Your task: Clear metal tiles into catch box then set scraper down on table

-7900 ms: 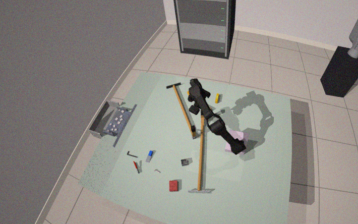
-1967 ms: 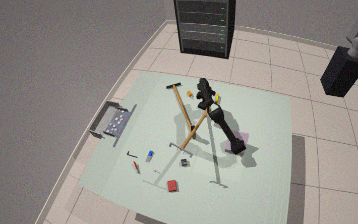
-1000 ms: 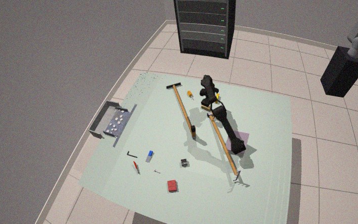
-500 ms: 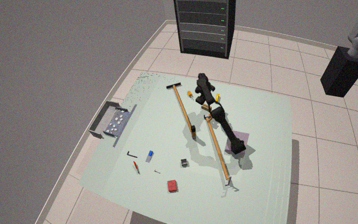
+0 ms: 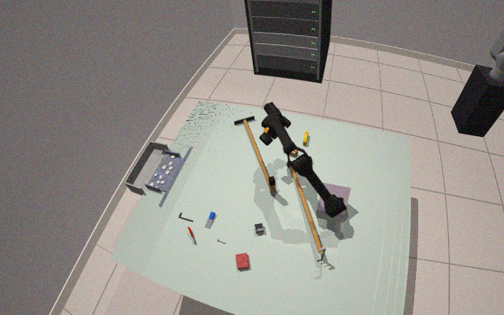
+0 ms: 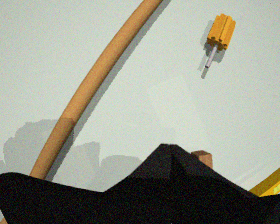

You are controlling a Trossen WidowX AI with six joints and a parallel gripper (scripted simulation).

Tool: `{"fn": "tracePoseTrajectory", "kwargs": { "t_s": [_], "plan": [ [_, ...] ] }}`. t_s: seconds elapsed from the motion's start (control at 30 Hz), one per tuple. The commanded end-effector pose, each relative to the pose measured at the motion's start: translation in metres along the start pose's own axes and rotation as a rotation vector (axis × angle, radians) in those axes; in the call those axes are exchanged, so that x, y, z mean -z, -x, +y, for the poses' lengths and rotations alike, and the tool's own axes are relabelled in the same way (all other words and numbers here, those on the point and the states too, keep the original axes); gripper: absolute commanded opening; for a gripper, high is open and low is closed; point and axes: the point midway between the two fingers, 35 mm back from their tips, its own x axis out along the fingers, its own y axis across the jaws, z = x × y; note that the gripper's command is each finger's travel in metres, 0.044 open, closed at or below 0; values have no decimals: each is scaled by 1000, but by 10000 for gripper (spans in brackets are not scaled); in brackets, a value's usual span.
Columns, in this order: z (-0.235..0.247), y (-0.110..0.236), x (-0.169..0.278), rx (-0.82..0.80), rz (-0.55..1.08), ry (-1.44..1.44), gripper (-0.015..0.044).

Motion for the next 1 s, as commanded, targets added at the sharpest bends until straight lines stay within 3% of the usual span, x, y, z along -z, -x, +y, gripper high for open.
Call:
{"fn": "tracePoseTrajectory", "kwargs": {
  "t_s": [0.0,0.3,0.97],
  "plan": [
    [20,4,-17,-15,-58,-33,0],
    [27,2,-22,-21,-77,-44,0],
    [29,-43,-16,-24,-77,-54,0]
  ]
}}
